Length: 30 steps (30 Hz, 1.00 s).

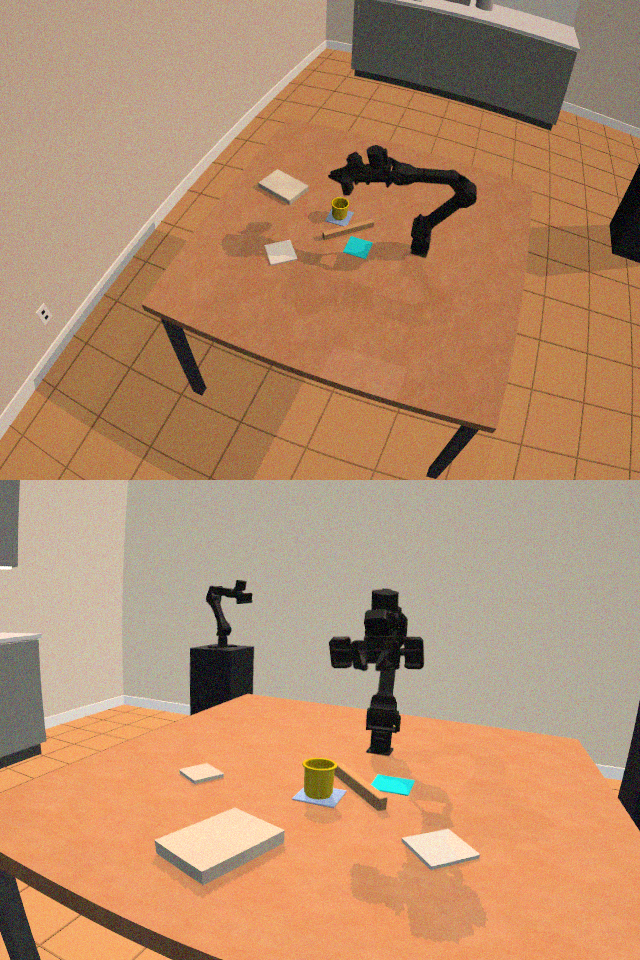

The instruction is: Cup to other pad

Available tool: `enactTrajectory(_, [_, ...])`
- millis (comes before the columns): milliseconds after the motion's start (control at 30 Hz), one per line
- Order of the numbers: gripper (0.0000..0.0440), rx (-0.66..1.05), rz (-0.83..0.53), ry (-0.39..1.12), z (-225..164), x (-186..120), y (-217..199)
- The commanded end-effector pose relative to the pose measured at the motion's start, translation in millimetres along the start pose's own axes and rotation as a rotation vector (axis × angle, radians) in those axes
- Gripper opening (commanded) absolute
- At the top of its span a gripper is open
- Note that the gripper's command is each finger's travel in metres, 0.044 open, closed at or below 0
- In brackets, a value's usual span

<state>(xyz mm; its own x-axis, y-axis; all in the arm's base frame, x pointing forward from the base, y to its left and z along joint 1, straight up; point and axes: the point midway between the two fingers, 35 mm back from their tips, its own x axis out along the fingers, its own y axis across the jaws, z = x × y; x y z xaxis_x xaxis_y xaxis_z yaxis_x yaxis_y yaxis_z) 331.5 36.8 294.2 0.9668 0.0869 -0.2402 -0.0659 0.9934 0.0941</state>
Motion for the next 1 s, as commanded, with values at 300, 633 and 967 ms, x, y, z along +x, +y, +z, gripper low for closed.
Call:
enactTrajectory(300, [0.0107,0.066,0.016,0.175,-8,14,17])
enactTrajectory(633, [0.0108,0.107,0.005,0.328,-18,23,28])
enactTrajectory(967, [0.0115,0.13,-0.024,0.481,-29,30,34])
